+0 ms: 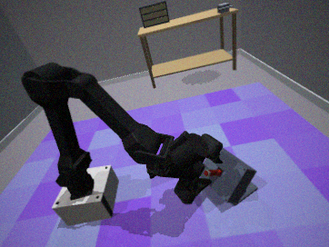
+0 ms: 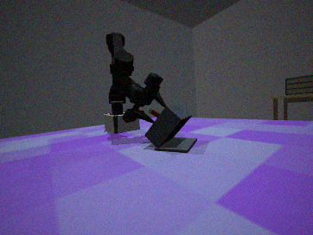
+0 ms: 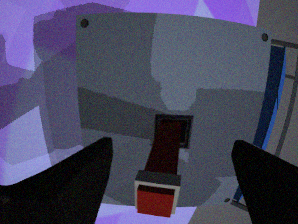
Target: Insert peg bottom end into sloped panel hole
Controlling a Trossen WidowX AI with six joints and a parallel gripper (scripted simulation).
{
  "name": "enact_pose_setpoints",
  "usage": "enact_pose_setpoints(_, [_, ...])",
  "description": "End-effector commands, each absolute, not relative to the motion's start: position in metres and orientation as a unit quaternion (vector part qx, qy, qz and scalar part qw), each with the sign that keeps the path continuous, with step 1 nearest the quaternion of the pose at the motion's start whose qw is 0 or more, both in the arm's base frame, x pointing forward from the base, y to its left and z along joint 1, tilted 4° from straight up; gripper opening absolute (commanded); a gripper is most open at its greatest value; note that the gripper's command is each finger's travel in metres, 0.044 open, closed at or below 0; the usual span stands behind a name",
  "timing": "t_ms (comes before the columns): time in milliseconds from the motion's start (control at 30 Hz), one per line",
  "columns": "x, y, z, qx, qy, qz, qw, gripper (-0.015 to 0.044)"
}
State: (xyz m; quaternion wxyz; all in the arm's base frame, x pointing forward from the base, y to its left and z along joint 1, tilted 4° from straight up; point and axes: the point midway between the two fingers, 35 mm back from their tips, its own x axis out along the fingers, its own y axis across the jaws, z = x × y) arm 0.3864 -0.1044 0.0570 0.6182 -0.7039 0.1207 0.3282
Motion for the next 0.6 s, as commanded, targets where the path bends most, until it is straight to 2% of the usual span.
enact_pose_setpoints(0, [0.385, -0.105, 0.058, -0.704, 0.12, 0.329, 0.618, 0.042])
enact_pose_setpoints(33, [0.384, -0.105, 0.059, -0.704, 0.121, 0.329, 0.618, 0.044])
enact_pose_setpoints(567, [0.367, -0.114, 0.075, -0.703, 0.123, 0.33, 0.618, 0.044])
